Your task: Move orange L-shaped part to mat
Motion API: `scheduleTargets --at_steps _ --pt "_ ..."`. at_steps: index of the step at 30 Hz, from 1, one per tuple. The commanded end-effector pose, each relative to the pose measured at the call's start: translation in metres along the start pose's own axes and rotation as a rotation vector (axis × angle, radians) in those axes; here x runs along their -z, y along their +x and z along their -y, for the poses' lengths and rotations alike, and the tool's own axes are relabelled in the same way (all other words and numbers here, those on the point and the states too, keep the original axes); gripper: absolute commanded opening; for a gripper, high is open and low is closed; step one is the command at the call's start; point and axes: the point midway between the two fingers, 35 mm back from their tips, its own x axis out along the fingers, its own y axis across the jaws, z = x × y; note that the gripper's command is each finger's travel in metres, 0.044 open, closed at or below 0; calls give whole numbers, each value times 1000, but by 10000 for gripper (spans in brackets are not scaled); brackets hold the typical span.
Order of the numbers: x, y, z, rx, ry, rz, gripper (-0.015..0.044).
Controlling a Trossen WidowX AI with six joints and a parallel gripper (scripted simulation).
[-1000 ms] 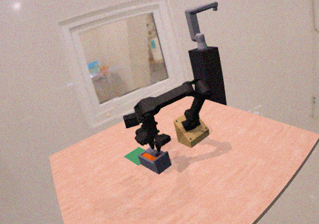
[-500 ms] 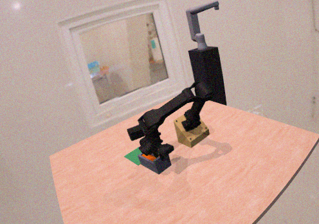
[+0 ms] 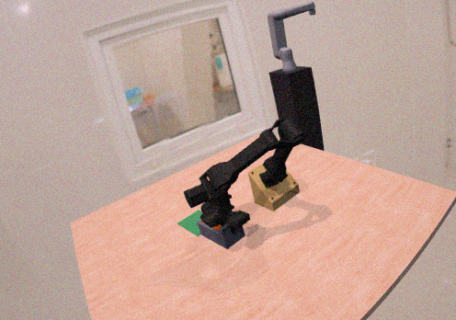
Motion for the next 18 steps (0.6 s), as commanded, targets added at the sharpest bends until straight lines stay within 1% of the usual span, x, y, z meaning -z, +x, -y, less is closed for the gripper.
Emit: scheduleTargets --at_steps 1,6,18 --pt "3 10 1 -6 12 -11 180" --pt "3 17 0 -7 12 -11 180" --pt "3 17 0 -7 12 -11 180"
